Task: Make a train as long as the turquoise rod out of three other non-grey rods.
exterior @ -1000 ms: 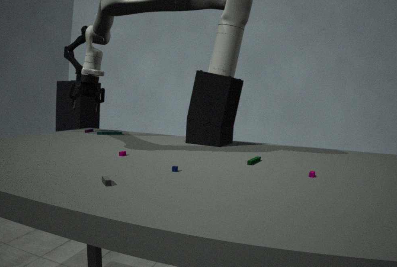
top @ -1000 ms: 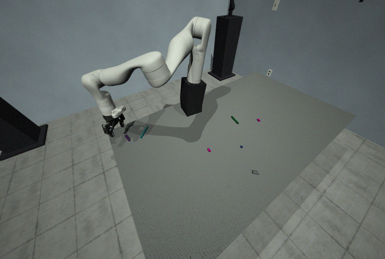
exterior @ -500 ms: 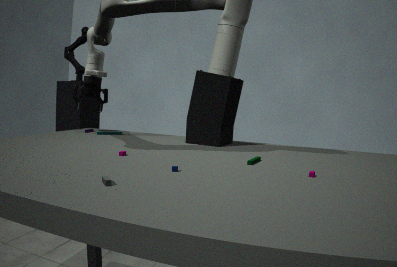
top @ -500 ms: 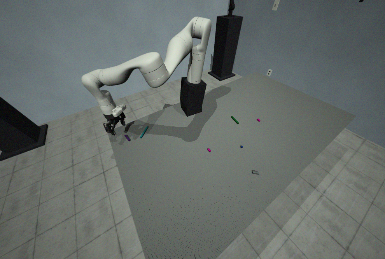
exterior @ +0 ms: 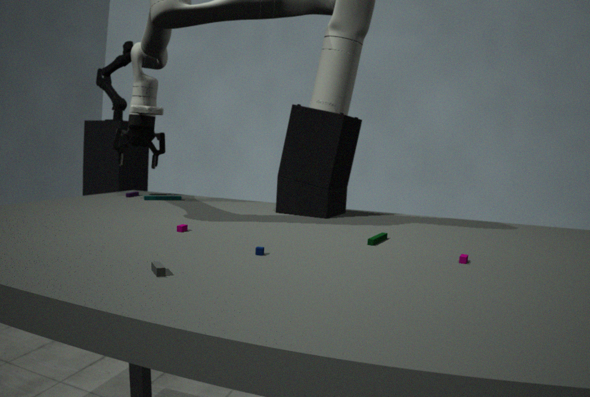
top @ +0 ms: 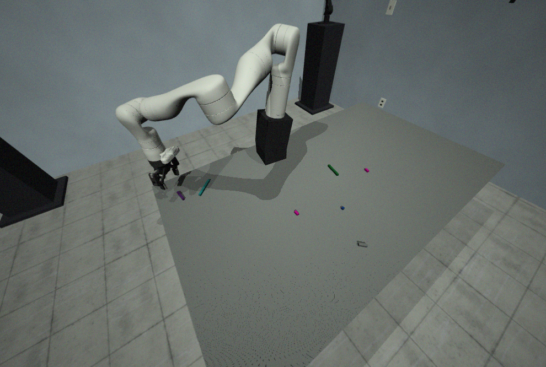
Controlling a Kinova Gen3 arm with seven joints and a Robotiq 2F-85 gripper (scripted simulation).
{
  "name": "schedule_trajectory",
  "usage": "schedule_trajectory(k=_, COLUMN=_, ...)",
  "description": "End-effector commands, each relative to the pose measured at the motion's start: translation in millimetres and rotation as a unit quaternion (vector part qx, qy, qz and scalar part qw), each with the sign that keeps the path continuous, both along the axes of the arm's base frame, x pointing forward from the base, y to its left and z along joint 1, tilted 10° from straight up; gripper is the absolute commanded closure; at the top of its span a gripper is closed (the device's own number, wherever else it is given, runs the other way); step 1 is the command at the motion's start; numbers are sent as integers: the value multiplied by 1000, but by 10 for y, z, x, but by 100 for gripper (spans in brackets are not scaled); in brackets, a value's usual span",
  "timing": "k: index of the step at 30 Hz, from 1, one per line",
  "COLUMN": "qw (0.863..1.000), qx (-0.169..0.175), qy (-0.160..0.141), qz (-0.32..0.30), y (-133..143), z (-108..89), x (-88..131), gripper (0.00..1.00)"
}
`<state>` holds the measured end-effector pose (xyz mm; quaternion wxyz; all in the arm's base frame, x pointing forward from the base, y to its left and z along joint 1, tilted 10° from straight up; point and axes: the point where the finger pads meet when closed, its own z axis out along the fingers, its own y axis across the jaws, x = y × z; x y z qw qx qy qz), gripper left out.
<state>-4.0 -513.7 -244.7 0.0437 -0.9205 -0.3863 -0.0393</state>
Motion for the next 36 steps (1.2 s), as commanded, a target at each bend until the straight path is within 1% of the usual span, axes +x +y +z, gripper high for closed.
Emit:
schedule_trajectory(k=1, qw=1000, qx=-1, qy=0, qz=-1, y=-7, z=6, x=-9, gripper=0)
schedule_trajectory(k=2, qw=1000, qx=4, qy=2, qz=1, y=20, z=0, x=-46, gripper=0)
schedule_trajectory(k=5, qw=1000, qx=4, qy=2, qz=1, y=20, z=0, x=-46, gripper=0)
schedule_trajectory(k=6, qw=1000, qx=8, qy=3, qz=3, y=45, z=-5, x=-80, gripper=0)
schedule_trajectory(k=14, qw=1000, qx=14, qy=5, qz=5, y=86, z=-12, x=-134, gripper=0)
schedule_trajectory(k=36, qw=1000, qx=26, qy=9, qz=9, y=157, z=-24, x=-225, gripper=0)
